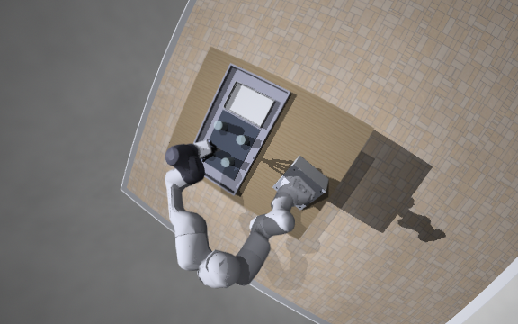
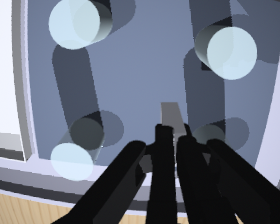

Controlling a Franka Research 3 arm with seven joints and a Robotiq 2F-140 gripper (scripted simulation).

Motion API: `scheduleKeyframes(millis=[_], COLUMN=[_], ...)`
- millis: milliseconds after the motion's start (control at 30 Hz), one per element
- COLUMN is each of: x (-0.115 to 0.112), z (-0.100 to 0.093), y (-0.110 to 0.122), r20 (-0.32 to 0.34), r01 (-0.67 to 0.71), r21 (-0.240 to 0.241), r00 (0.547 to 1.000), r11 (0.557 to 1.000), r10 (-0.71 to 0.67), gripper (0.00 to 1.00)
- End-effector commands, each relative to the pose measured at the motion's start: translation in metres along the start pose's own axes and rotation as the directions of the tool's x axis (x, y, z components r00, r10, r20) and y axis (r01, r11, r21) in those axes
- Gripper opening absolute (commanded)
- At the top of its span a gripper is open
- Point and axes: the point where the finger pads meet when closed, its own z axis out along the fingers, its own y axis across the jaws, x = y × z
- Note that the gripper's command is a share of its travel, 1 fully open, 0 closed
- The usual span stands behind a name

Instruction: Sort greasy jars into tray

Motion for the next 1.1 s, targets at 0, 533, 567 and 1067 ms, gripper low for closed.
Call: scheduleKeyframes(millis=[0,533,567,1067], x=[0.0,-0.009,-0.009,-0.009], z=[0.001,0.024,0.029,0.077], y=[0.018,0.074,0.074,0.074], r20=[-0.003,-0.003,-0.003,-0.003], r01=[-0.074,-0.074,-0.074,-0.074], r21=[-0.006,-0.006,-0.006,-0.006], r00=[0.997,0.997,0.997,0.997], r11=[0.997,0.997,0.997,0.997], r10=[0.074,0.074,0.074,0.074], gripper=[0.0,0.0,0.0,0.0])
